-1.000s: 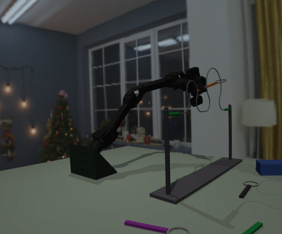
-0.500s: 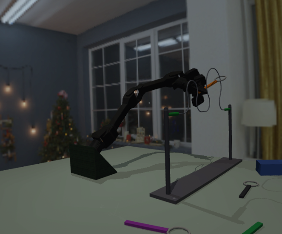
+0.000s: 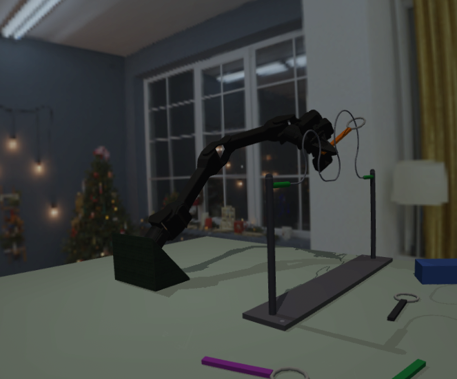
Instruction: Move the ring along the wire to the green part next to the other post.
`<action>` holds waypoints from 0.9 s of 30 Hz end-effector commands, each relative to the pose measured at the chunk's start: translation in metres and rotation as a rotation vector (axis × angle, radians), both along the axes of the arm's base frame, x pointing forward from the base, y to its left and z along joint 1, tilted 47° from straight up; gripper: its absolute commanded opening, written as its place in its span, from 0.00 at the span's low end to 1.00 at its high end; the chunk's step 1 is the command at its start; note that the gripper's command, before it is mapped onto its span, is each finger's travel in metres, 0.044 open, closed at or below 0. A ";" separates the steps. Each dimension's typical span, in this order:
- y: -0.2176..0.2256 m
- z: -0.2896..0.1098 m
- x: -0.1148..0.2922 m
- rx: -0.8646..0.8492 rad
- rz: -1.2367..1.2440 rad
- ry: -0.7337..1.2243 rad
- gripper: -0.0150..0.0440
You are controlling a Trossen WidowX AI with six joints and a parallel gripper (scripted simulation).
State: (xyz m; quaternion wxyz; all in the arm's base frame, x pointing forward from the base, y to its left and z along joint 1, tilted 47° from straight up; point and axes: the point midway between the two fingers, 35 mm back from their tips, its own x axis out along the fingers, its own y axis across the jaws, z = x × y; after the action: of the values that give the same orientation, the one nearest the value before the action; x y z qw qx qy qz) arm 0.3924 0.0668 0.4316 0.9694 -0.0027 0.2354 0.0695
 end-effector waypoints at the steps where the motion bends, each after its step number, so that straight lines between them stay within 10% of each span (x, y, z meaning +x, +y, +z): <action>1: 0.000 0.004 -0.003 0.060 -0.006 -0.009 0.00; 27: 0.012 0.005 -0.003 0.384 -0.020 -0.003 0.00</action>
State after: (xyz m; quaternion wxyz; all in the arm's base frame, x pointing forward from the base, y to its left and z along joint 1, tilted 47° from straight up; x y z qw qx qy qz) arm 0.3931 0.0789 0.4325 0.9559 0.1624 0.2237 0.0994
